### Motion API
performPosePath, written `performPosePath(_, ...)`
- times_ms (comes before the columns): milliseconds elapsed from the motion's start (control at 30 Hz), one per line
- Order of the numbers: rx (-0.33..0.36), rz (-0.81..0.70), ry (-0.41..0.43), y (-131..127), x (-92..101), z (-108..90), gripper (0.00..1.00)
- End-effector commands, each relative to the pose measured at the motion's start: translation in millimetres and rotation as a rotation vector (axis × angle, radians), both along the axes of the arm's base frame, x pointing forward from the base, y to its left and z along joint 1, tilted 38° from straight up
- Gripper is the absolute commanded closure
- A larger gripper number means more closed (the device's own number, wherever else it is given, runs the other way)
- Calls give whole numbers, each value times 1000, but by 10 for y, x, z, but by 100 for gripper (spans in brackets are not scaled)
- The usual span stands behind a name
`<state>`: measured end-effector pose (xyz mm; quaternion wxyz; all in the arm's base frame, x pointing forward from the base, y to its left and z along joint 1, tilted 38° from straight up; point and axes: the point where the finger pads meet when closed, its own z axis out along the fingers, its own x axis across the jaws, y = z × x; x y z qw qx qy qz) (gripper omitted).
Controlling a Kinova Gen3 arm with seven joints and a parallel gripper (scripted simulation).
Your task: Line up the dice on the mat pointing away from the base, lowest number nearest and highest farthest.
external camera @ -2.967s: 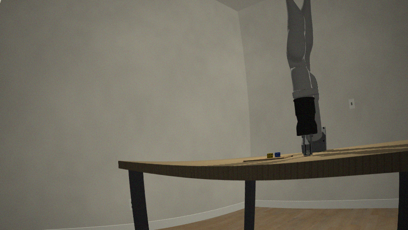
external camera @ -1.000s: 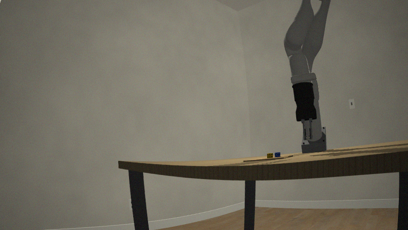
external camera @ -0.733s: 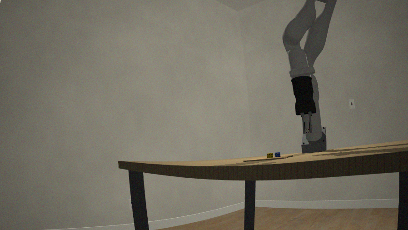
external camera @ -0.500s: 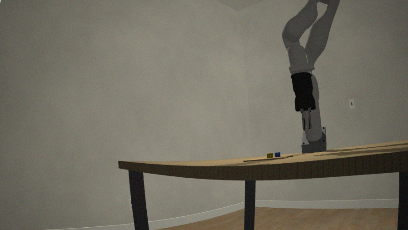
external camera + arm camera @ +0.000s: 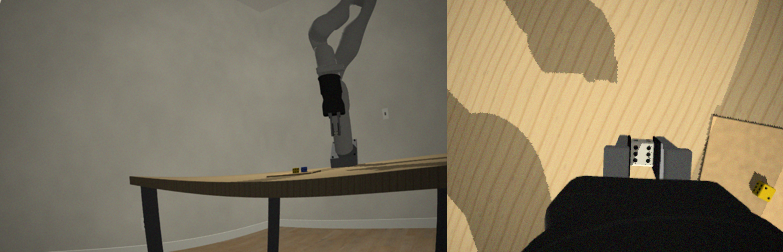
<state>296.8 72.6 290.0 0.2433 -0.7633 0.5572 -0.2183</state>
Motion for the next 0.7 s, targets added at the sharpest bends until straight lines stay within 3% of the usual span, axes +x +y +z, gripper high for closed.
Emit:
performPosePath(0, -2, 1, -3, 1, -1, 11, 66)
performPosePath(500, 8, -10, -1, -43, 19, 28, 66)
performPosePath(667, 112, -129, 15, -548, 210, 135, 66)
